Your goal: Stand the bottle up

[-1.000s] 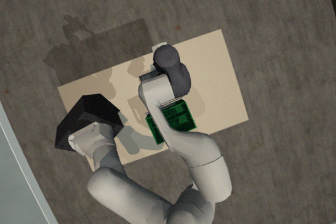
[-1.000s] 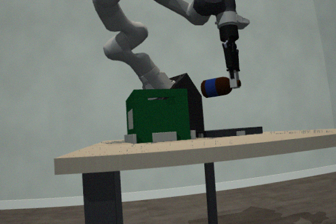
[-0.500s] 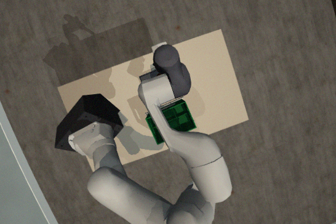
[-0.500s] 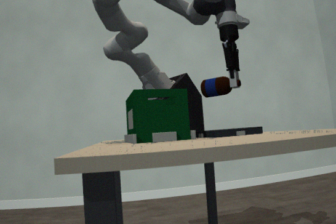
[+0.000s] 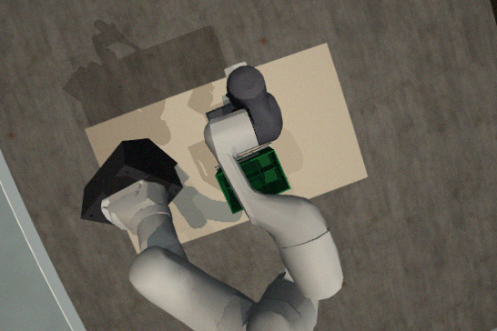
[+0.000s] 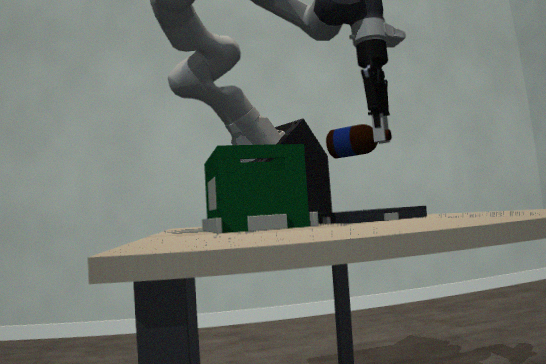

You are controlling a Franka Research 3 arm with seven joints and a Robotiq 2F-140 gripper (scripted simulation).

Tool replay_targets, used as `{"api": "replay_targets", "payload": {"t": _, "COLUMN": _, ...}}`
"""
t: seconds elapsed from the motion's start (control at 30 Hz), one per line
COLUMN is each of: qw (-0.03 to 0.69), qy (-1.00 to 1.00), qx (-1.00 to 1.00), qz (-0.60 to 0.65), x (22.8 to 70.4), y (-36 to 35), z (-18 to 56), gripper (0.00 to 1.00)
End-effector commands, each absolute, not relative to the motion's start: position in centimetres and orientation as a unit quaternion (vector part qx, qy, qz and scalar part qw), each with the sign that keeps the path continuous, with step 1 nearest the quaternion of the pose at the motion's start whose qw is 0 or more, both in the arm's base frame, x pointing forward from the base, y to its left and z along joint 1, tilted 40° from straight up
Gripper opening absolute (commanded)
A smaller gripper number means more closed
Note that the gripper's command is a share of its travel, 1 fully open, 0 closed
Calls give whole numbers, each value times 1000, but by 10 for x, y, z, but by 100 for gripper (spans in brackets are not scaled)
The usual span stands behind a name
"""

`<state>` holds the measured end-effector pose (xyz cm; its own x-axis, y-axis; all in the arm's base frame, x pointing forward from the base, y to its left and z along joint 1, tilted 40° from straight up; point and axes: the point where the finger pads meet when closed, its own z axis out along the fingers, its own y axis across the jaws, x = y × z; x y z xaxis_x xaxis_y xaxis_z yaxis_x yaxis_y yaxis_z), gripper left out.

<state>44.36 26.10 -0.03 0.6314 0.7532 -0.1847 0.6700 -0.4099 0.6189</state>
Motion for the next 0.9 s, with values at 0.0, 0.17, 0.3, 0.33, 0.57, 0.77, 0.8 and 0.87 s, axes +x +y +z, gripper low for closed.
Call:
{"api": "replay_targets", "payload": {"t": 0.0, "qw": 339, "qy": 427, "qx": 836, "qz": 60, "x": 442, "y": 261, "z": 1, "gripper": 0}}
{"api": "replay_targets", "payload": {"t": 0.17, "qw": 339, "qy": 427, "qx": 836, "qz": 60, "x": 442, "y": 261, "z": 1, "gripper": 0}}
{"api": "replay_targets", "payload": {"t": 0.3, "qw": 339, "qy": 427, "qx": 836, "qz": 60, "x": 442, "y": 261, "z": 1, "gripper": 0}}
{"api": "replay_targets", "payload": {"t": 0.33, "qw": 339, "qy": 427, "qx": 836, "qz": 60, "x": 442, "y": 261, "z": 1, "gripper": 0}}
{"api": "replay_targets", "payload": {"t": 0.57, "qw": 339, "qy": 427, "qx": 836, "qz": 60, "x": 442, "y": 261, "z": 1, "gripper": 0}}
{"api": "replay_targets", "payload": {"t": 0.77, "qw": 338, "qy": 420, "qx": 840, "qz": 62, "x": 442, "y": 261, "z": 1, "gripper": 0}}
{"api": "replay_targets", "payload": {"t": 0.8, "qw": 338, "qy": 417, "qx": 841, "qz": 64, "x": 442, "y": 261, "z": 1, "gripper": 0}}
{"api": "replay_targets", "payload": {"t": 0.87, "qw": 337, "qy": 409, "qx": 845, "qz": 67, "x": 442, "y": 261, "z": 1, "gripper": 0}}
